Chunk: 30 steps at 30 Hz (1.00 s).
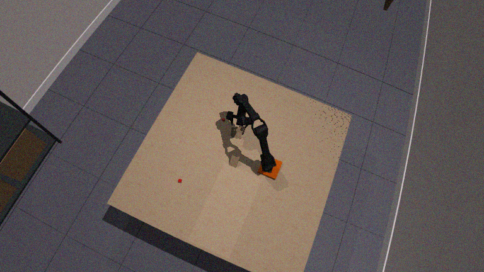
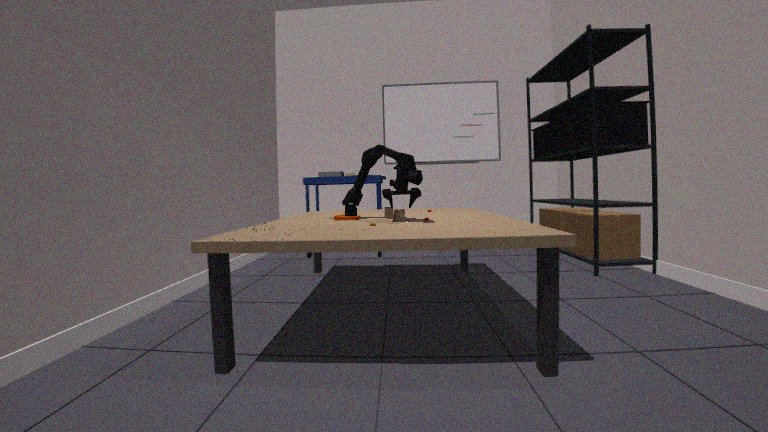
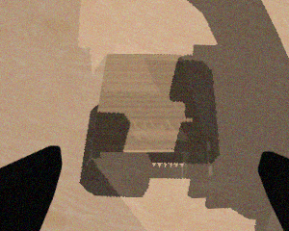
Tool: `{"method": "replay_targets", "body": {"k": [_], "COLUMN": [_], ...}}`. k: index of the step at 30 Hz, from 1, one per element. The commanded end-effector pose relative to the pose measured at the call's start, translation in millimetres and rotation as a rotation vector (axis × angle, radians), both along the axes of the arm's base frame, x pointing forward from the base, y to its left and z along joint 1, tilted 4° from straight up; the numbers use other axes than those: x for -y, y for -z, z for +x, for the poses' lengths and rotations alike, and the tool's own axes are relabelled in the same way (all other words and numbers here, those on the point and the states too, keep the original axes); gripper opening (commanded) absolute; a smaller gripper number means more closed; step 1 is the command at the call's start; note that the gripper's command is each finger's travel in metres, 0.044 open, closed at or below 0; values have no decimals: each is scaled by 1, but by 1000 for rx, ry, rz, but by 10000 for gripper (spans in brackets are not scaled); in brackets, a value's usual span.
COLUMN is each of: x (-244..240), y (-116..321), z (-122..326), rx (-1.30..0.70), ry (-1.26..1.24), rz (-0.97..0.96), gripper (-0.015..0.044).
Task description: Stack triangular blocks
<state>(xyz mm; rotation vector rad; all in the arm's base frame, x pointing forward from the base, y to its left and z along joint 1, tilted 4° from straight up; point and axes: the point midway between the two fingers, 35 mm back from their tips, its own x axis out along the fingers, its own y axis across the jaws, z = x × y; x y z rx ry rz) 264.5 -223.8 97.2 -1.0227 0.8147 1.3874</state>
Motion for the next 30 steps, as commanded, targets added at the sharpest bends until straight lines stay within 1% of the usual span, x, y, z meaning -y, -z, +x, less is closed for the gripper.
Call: {"method": "replay_targets", "body": {"k": [1,30], "x": [-3,-21], "y": [7,50], "z": [0,-3], "rx": [2,-12], "ry": [-6,-35], "rz": [10,52], "gripper": [440,440]}}
